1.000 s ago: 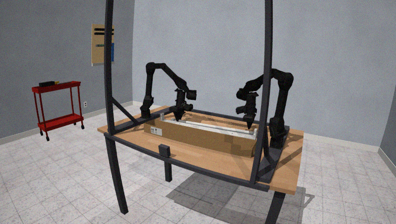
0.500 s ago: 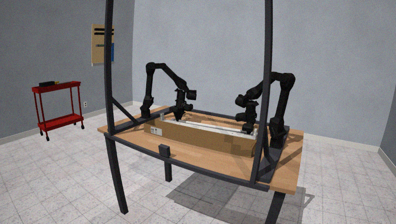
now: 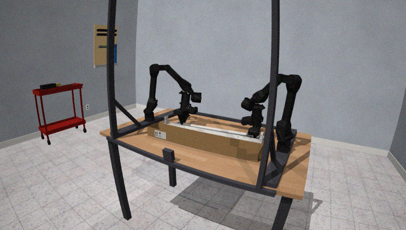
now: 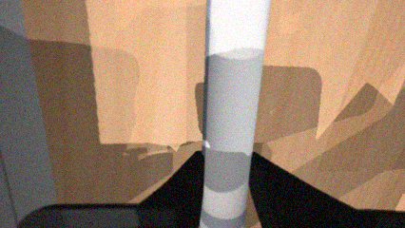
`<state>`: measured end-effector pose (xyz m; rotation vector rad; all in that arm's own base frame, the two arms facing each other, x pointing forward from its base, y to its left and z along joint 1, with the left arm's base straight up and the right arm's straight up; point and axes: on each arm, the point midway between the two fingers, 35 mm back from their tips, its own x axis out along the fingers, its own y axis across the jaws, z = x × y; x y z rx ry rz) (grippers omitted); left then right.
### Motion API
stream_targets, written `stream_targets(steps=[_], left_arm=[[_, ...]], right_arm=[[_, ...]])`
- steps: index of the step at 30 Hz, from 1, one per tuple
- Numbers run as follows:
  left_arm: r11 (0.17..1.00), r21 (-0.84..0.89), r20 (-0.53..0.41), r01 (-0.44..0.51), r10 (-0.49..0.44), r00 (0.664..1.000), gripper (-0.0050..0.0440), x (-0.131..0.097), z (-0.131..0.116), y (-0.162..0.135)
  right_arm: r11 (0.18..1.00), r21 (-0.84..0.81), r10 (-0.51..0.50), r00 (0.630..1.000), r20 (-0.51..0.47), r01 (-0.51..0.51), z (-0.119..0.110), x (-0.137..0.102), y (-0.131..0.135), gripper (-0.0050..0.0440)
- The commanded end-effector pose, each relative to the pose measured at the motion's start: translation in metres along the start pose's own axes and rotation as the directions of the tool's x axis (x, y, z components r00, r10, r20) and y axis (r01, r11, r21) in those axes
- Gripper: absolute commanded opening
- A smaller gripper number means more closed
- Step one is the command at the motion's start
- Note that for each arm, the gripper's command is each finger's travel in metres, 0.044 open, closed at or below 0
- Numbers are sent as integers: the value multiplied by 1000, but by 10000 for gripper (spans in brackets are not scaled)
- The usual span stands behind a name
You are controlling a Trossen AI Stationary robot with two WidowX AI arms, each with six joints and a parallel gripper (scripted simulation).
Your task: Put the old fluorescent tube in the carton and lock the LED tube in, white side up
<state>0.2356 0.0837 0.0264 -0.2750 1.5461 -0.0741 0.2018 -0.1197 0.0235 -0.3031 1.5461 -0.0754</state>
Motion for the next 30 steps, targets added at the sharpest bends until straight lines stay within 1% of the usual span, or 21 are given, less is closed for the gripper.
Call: stream_targets(steps=[1,3,4,5,7,10,11,12,18,20,22,24,26,28,30], left_arm=[[1000,8,18,0,0,1000,74,-4,3,-1],[1000,8,18,0,0,1000,74,-4,3,-1],[1000,8,18,0,0,1000,74,-5,3,-1],[1000,8,18,0,0,1000,74,-7,3,-2],[1000,8,18,0,0,1000,122,-7,3,-2],[1000,8,18,0,0,1000,194,-7,3,-2],[1000,8,18,0,0,1000,218,-9,3,-2],[1000,10,27,-4,4,1000,230,-17,5,-1],[1000,13,36,-11,10,999,230,-60,5,0],[1000,13,36,-11,10,999,230,-60,5,0],[1000,10,36,-19,19,999,230,-73,5,-1],[999,8,30,-41,41,999,230,-72,4,-3],[996,7,22,-87,87,996,230,-68,3,-7],[988,5,9,-152,152,988,230,-59,1,-12],[971,3,7,-237,237,971,230,-50,2,-17]], right_arm=[[1000,7,-17,1000,22,16,4,-6,-4,16],[1000,7,-17,1000,22,16,4,-6,-4,16],[1000,7,-17,1000,22,16,4,-7,-4,0],[1000,7,-17,1000,22,16,4,-9,-4,24],[1000,7,-17,1000,22,16,4,-9,-4,72],[1000,7,-17,1000,22,16,4,-9,-4,77],[1000,7,-17,1000,22,16,4,-9,-4,77],[1000,7,-17,1000,22,16,4,-9,-4,77],[1000,7,-17,1000,22,16,4,-9,-4,77],[1000,7,-17,1000,22,16,4,-9,-4,77],[1000,7,-17,1000,22,16,4,-9,-4,77],[1000,7,-17,1000,22,16,4,-9,-4,77],[1000,7,-17,1000,22,16,4,-9,-4,77],[1000,7,-17,1000,22,16,4,-9,-4,77],[1000,7,-17,1000,22,16,4,-9,-4,77]])
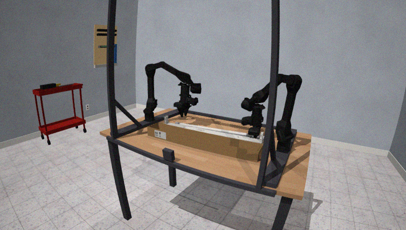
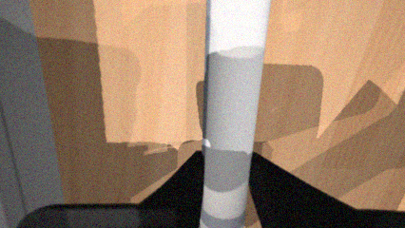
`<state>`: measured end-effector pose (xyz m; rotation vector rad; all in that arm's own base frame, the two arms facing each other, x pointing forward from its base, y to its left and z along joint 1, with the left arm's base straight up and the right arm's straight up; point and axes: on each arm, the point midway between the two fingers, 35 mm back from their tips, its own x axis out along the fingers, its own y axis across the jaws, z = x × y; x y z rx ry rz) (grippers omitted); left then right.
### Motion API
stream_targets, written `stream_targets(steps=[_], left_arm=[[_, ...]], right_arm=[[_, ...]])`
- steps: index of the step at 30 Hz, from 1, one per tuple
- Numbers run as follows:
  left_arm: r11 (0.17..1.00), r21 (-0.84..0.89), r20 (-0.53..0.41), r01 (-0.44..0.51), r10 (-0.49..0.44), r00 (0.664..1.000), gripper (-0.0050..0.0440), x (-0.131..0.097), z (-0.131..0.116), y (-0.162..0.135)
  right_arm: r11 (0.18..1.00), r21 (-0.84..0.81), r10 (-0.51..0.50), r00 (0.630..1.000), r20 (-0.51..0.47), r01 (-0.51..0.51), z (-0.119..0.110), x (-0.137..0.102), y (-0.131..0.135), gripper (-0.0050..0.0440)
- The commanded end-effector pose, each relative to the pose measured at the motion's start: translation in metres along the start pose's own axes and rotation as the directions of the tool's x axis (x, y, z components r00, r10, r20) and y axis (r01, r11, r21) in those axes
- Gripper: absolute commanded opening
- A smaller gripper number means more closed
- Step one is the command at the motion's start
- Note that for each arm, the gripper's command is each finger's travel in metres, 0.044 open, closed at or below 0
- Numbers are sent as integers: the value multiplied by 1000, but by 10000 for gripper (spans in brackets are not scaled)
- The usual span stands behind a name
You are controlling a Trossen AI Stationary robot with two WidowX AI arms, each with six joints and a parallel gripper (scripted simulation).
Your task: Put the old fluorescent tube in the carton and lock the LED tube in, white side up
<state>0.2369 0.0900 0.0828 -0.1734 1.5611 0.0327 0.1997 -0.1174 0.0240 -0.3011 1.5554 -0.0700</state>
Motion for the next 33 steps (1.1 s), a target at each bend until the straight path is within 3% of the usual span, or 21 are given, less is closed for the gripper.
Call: stream_targets(steps=[1,5,14,24,28,33], left_arm=[[989,5,8,-149,149,989,230,8,1,-15],[954,3,3,-300,300,954,230,28,2,-26],[943,2,3,-332,332,943,230,51,2,-20],[943,5,3,-331,331,944,230,60,2,-16],[945,-1,22,-328,328,944,134,56,7,-18],[945,-1,22,-328,328,944,67,56,6,-18]], right_arm=[[1000,10,-22,999,30,22,6,-8,-6,77],[1000,10,-22,999,30,22,6,-8,-6,77],[1000,10,-22,999,30,22,6,-8,-6,77],[1000,10,-22,999,30,22,6,-8,-6,77],[1000,10,-22,999,30,22,6,-8,-6,77],[1000,10,-22,999,30,22,6,-8,-6,77]])
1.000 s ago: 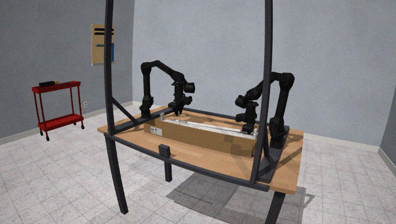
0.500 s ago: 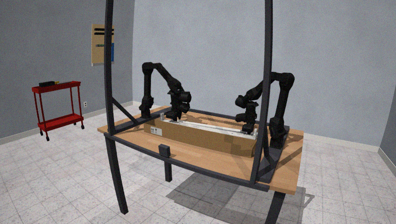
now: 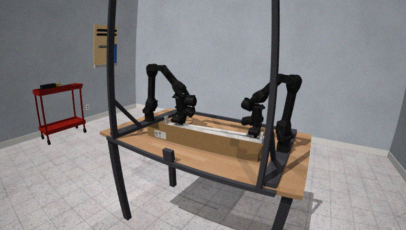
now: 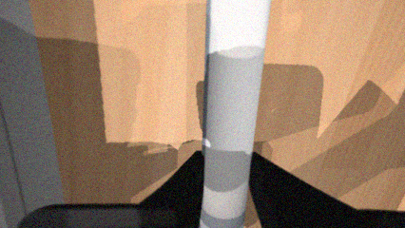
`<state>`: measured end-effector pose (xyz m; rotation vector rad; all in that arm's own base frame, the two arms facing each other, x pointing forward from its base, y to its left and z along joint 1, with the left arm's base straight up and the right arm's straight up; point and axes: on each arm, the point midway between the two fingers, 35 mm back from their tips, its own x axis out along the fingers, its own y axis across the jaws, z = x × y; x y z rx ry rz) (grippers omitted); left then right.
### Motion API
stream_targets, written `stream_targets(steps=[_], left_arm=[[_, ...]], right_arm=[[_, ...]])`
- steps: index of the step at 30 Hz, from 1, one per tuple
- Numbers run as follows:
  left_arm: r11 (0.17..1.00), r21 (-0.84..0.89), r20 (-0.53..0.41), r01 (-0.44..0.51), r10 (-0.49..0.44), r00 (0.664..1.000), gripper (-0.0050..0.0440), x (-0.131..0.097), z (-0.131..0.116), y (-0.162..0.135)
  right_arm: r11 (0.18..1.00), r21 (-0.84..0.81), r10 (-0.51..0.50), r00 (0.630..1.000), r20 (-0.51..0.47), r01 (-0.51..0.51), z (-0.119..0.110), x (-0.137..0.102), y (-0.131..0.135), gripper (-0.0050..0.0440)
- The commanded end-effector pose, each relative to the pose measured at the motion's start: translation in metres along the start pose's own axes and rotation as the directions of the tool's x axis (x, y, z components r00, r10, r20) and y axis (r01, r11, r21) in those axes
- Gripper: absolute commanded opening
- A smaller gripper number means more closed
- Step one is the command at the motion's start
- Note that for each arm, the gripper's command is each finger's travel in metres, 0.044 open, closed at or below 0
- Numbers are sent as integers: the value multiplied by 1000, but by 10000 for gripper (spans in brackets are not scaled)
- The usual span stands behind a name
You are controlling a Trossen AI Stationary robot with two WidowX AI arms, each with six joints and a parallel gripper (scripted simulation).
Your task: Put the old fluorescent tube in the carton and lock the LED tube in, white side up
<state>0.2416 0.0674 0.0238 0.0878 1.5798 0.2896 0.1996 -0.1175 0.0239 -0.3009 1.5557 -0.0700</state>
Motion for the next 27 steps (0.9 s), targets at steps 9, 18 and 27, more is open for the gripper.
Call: stream_targets(steps=[9,18,27], left_arm=[[1000,-4,26,-4,4,1000,72,-7,5,1],[1000,-3,27,13,-13,1000,73,-32,1,8],[990,4,31,139,-140,990,73,-42,1,16]], right_arm=[[1000,10,-23,999,30,22,6,-9,-6,77],[1000,11,-6,999,32,6,9,-34,-12,77],[993,10,122,992,31,-122,8,-42,-18,77]])
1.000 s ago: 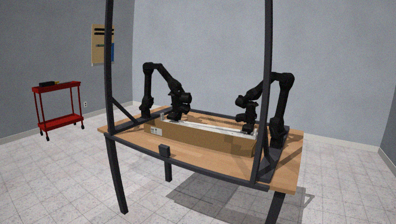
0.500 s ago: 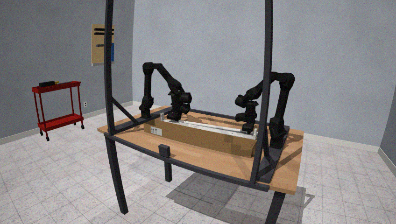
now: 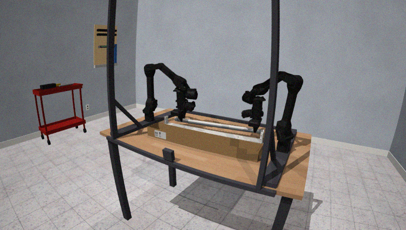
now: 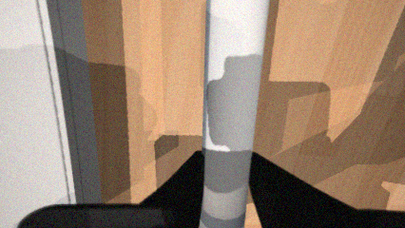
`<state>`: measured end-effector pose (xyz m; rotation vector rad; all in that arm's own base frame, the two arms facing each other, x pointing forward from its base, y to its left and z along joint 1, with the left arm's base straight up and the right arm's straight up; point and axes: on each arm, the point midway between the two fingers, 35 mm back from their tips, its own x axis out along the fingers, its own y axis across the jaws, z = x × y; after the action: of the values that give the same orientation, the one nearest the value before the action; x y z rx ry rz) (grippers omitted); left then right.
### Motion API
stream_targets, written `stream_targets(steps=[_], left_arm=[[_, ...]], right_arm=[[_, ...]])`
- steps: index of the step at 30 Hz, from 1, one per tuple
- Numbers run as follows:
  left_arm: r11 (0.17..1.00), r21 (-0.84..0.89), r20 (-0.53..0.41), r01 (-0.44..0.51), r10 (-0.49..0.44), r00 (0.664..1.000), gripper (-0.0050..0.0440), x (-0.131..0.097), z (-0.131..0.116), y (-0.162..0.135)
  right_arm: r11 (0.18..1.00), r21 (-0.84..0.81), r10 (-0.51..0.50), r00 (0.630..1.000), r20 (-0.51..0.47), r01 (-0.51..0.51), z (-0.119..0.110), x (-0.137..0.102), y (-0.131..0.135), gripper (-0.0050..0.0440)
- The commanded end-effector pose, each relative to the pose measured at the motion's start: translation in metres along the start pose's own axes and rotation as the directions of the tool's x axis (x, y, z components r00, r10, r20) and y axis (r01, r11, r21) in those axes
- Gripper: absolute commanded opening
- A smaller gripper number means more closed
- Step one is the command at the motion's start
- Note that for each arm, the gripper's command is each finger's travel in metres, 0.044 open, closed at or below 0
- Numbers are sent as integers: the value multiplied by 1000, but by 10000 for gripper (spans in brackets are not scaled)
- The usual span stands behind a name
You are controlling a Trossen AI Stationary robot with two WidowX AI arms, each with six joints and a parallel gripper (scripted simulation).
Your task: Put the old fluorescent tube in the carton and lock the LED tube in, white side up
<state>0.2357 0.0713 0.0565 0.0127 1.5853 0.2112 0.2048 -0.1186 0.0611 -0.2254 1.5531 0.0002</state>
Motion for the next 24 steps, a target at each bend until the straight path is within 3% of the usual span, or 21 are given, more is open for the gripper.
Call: stream_targets(steps=[1,13,24], left_arm=[[998,2,38,67,-67,997,73,-12,6,4],[945,12,38,326,-326,945,73,-12,7,13],[931,12,35,364,-364,931,73,-10,7,14]], right_arm=[[999,5,54,998,17,-54,4,-7,-8,77],[948,1,318,948,10,-318,3,-5,-16,77],[934,0,356,934,9,-356,2,-4,-16,77]])
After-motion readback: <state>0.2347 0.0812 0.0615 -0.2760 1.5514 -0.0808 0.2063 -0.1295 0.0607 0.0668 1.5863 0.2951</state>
